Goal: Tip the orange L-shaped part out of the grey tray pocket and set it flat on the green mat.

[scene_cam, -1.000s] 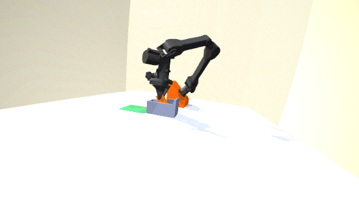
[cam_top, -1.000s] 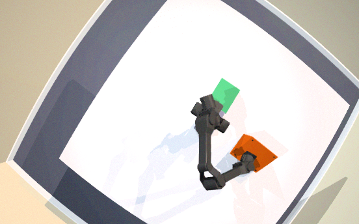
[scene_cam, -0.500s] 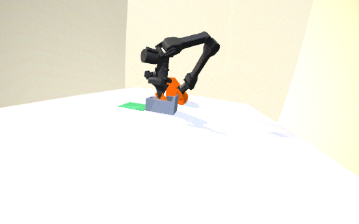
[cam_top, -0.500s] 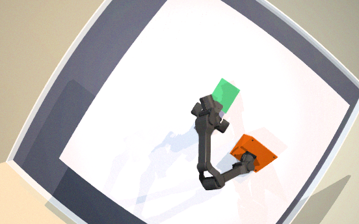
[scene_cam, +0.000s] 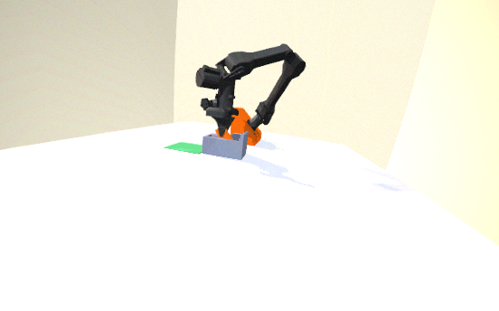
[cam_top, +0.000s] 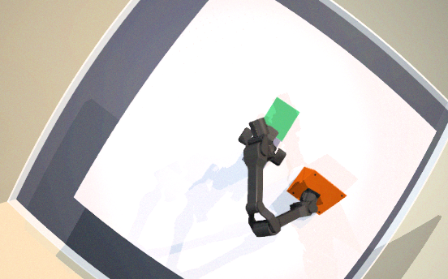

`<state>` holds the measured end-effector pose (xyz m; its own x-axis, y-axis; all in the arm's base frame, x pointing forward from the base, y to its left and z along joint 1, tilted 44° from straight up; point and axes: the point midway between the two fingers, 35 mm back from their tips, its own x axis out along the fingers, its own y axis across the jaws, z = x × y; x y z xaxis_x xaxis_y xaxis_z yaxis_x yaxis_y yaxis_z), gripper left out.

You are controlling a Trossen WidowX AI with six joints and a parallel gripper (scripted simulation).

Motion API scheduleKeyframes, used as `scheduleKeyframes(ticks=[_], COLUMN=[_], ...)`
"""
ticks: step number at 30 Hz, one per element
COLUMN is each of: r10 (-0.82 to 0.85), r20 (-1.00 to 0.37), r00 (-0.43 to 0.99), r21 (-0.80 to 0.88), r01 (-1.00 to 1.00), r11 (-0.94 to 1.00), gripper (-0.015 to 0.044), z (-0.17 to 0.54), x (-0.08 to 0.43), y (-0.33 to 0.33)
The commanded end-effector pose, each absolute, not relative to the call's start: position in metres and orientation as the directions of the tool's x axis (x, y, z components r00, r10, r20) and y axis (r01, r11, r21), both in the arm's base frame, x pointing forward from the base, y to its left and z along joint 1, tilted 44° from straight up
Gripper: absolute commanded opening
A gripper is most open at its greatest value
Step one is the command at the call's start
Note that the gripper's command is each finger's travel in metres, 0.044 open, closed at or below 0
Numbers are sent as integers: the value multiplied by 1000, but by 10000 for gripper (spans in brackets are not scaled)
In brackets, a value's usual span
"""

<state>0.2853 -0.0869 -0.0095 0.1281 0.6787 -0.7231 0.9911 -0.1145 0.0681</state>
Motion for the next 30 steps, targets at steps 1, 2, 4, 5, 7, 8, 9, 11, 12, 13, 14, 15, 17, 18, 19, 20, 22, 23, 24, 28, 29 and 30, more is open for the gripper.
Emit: scheduleKeyframes(ticks=[1, 2, 4, 5, 7, 8, 9, 11, 12, 13, 14, 15, 17, 18, 19, 20, 22, 23, 24, 28, 29, 30], r10=[679, 679, 679, 679, 679, 680, 680, 680, 680, 680, 680, 680, 680, 680, 680, 680, 680, 680, 680, 680, 680, 680], r20=[-723, -723, -723, -723, -722, -722, -722, -722, -722, -722, -722, -722, -722, -722, -722, -722, -722, -722, -722, -722, -722, -722], r00=[128, 128, 128, 128, 128, 128, 128, 129, 129, 129, 129, 129, 129, 129, 129, 129, 129, 129, 129, 128, 128, 128], r21=[69, 68, 68, 68, 67, 67, 67, 67, 67, 67, 66, 66, 66, 66, 66, 66, 66, 66, 66, 66, 66, 65], r01=[991, 991, 991, 991, 991, 991, 991, 991, 991, 991, 991, 991, 991, 991, 991, 991, 991, 991, 991, 991, 991, 991], r11=[-114, -114, -115, -115, -116, -116, -116, -116, -117, -117, -117, -117, -117, -117, -117, -117, -117, -118, -118, -118, -118, -118], gripper=[0, 0, 0, 0, 0, 0, 0, 0, 0, 0, 0, 0, 0, 0, 0, 0, 0, 0, 0, 0, 0, 0], z=[-8, -8, -6, -5, -2, -1, 0, 2, 3, 4, 5, 7, 9, 10, 11, 12, 14, 15, 16, 21, 22, 23], x=[285, 285, 285, 284, 284, 284, 283, 283, 283, 283, 282, 282, 282, 281, 281, 281, 281, 280, 280, 279, 279, 279], y=[-88, -89, -90, -91, -94, -95, -96, -98, -99, -100, -101, -102, -104, -105, -106, -107, -109, -110, -111, -116, -117, -118])
